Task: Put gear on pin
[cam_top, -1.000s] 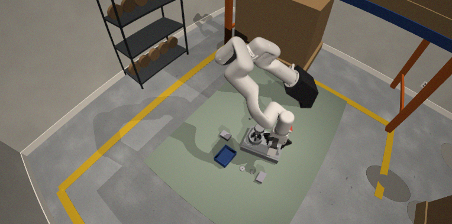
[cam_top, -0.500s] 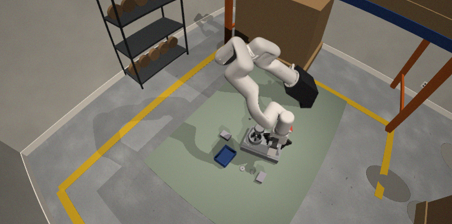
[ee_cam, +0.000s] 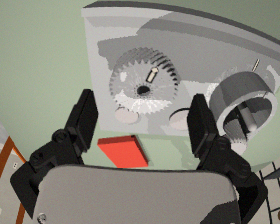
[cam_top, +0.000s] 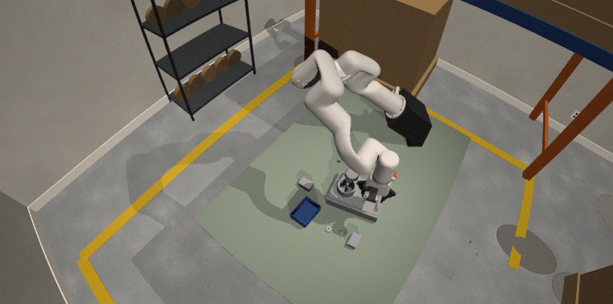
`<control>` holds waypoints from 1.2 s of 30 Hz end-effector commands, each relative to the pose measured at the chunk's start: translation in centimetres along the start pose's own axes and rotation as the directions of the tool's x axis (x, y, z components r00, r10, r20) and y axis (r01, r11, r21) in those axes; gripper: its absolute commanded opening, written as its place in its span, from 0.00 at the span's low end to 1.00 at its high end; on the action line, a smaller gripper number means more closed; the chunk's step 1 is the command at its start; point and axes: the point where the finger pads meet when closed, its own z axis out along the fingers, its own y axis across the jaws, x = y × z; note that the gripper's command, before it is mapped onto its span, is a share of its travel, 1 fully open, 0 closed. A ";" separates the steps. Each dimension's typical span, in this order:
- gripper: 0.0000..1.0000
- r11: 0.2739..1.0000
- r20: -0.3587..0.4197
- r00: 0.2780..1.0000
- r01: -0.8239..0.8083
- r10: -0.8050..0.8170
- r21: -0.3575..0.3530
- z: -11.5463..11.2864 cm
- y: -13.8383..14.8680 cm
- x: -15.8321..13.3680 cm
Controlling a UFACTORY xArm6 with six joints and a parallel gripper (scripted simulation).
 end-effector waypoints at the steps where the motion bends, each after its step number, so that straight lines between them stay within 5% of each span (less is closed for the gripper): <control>1: 0.93 1.000 -0.002 1.000 -0.001 0.001 0.001 -0.1 0.0 0.1; 36: 0.93 1.000 -0.002 1.000 -0.001 0.001 0.001 0.6 0.0 0.1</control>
